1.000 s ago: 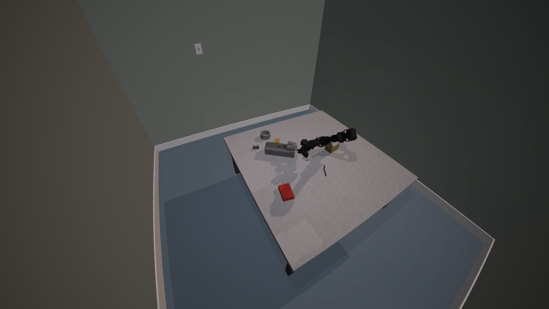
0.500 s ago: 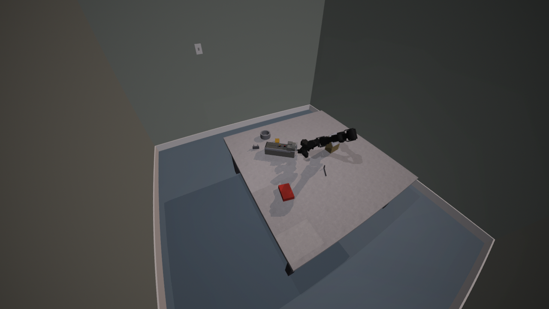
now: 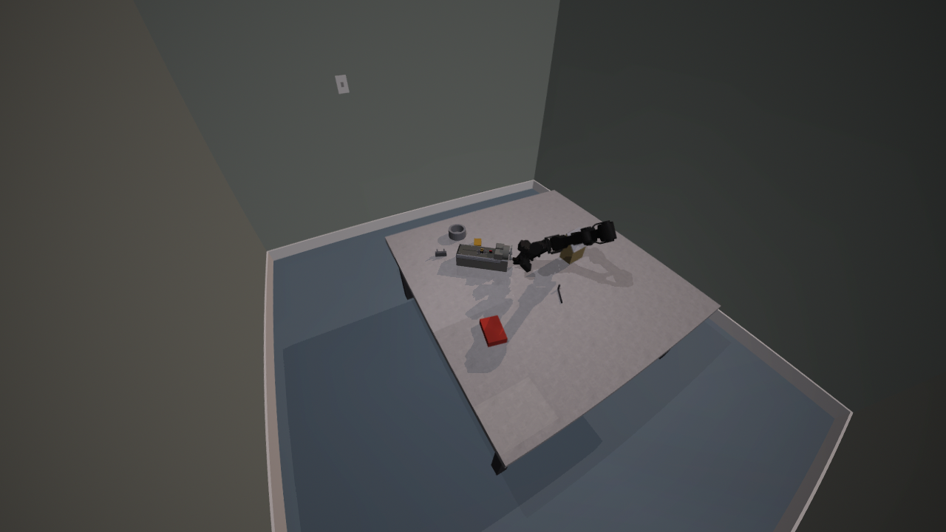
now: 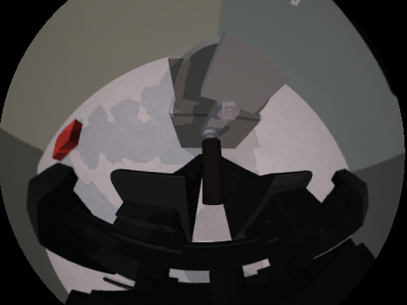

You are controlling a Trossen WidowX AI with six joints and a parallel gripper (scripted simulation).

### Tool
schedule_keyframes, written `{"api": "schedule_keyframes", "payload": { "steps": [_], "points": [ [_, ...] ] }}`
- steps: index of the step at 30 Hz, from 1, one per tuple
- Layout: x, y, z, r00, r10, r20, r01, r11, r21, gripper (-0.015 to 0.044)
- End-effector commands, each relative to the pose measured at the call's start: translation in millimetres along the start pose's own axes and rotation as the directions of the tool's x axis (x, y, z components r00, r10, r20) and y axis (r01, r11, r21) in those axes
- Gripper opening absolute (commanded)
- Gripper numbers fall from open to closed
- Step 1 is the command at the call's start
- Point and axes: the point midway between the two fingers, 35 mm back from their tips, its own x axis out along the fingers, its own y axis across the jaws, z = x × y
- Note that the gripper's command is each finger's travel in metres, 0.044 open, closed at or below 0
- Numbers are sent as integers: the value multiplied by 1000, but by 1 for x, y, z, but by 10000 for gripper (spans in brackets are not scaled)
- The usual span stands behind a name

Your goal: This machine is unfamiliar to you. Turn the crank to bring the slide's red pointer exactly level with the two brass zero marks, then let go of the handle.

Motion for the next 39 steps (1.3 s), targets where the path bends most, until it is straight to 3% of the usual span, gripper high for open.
{"api": "schedule_keyframes", "payload": {
  "steps": [1, 39],
  "points": [
    [-2, 9, 2, 1000, 24, 1, -24, 1000, -5, 0],
    [-11, 20, 10, 1000, 25, 2, -25, 1000, -5, 0]
  ]
}}
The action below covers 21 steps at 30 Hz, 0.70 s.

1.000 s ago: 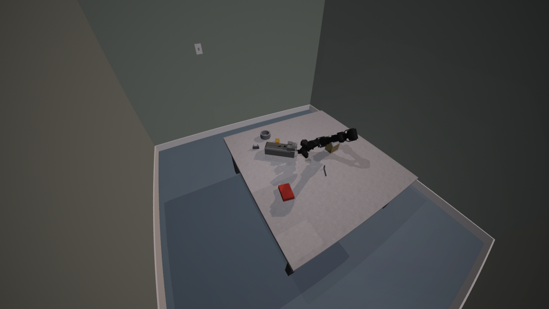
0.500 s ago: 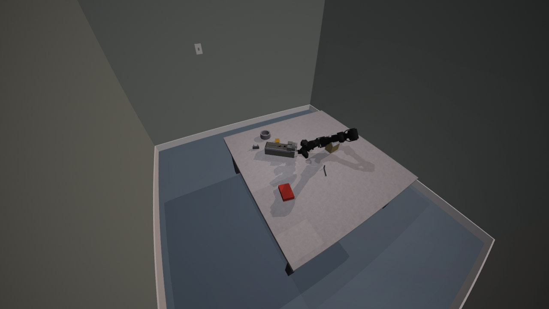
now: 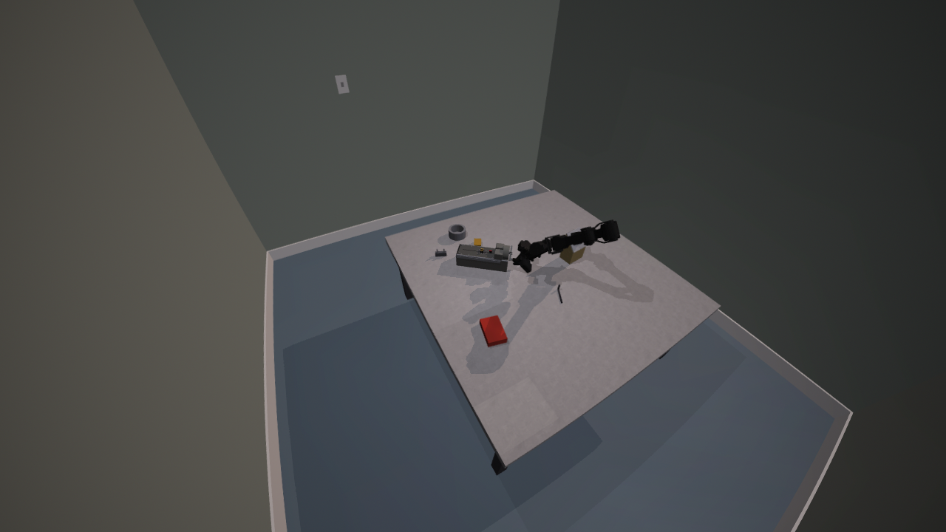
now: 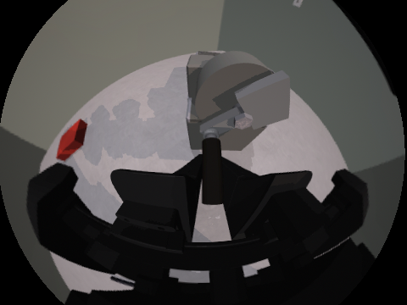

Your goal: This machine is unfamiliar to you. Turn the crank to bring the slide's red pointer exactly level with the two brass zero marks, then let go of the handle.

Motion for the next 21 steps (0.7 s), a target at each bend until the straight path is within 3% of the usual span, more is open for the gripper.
{"api": "schedule_keyframes", "payload": {
  "steps": [1, 21],
  "points": [
    [-5, 6, 5, 1000, 17, 7, -17, 1000, -2, 0],
    [-10, 7, 10, 1000, 17, 7, -17, 1000, -2, 0]
  ]
}}
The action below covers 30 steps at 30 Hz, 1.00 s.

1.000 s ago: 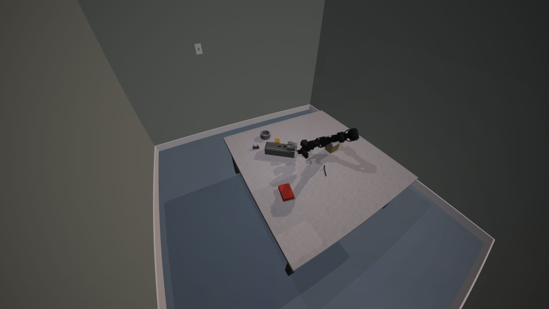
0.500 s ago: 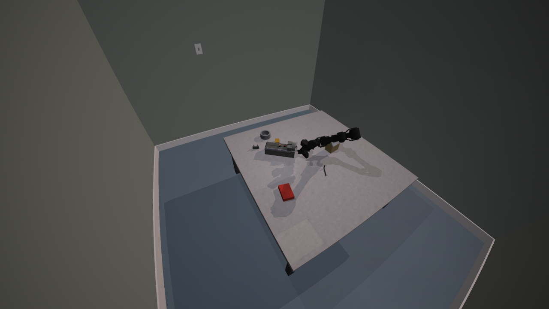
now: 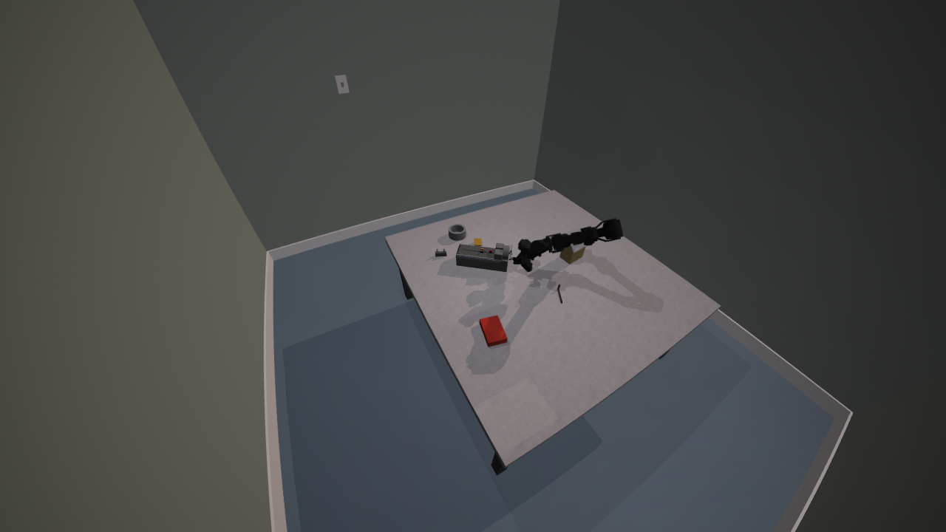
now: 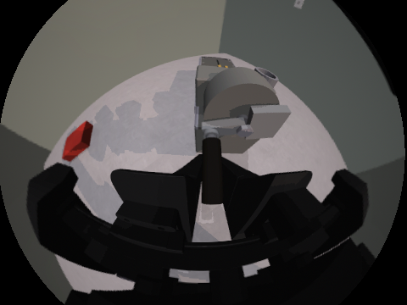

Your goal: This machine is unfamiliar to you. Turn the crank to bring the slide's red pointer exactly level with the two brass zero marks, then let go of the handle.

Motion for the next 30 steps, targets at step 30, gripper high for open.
{"api": "schedule_keyframes", "payload": {
  "steps": [30],
  "points": [
    [-1, 0, 1, 1000, 1, 1, -1, 1000, 1, 184]
  ]
}}
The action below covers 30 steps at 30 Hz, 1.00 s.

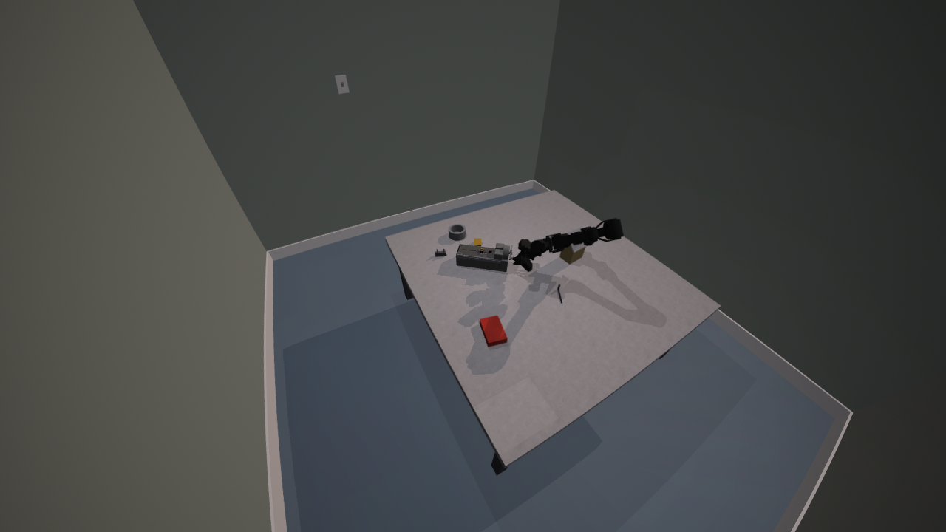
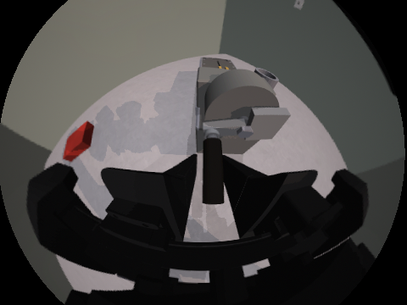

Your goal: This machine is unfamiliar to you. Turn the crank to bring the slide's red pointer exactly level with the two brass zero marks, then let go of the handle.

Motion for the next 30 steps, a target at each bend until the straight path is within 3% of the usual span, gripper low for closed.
{"api": "schedule_keyframes", "payload": {
  "steps": [1, 10, 30],
  "points": [
    [0, 0, 0, 1000, -1, -1, 1, 1000, 0, 210],
    [0, 0, 0, 1000, -1, -1, 1, 1000, 0, 440],
    [-56, 1, 63, 1000, -4, 10, 4, 1000, 12, 440]
  ]
}}
